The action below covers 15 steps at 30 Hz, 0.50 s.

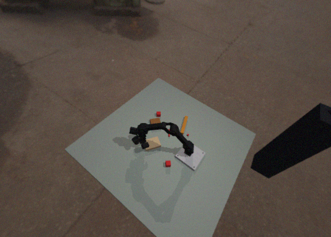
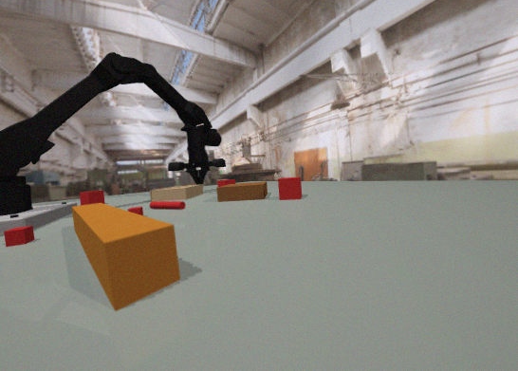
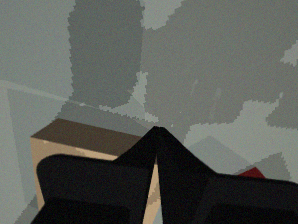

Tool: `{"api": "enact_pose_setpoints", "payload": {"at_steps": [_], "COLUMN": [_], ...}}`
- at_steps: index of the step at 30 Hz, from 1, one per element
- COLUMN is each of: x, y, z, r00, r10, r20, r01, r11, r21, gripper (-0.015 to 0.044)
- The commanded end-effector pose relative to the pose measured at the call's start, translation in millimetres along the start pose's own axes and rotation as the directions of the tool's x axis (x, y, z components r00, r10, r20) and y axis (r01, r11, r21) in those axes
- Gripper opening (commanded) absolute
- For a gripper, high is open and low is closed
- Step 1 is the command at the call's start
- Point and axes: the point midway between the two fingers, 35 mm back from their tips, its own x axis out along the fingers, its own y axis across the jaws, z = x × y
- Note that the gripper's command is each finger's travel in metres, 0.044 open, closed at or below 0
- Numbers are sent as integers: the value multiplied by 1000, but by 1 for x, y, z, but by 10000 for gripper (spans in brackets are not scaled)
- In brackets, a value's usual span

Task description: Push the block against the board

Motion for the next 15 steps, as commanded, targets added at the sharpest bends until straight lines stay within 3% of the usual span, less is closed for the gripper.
{"api": "enact_pose_setpoints", "payload": {"at_steps": [1, 15], "x": [3, 3], "y": [1, 1], "z": [-11, -33], "r00": [1000, 1000], "r10": [6, 6], "r20": [-15, -17], "r01": [-6, -6], "r11": [1000, 1000], "r21": [0, 0], "gripper": [0, 0]}}
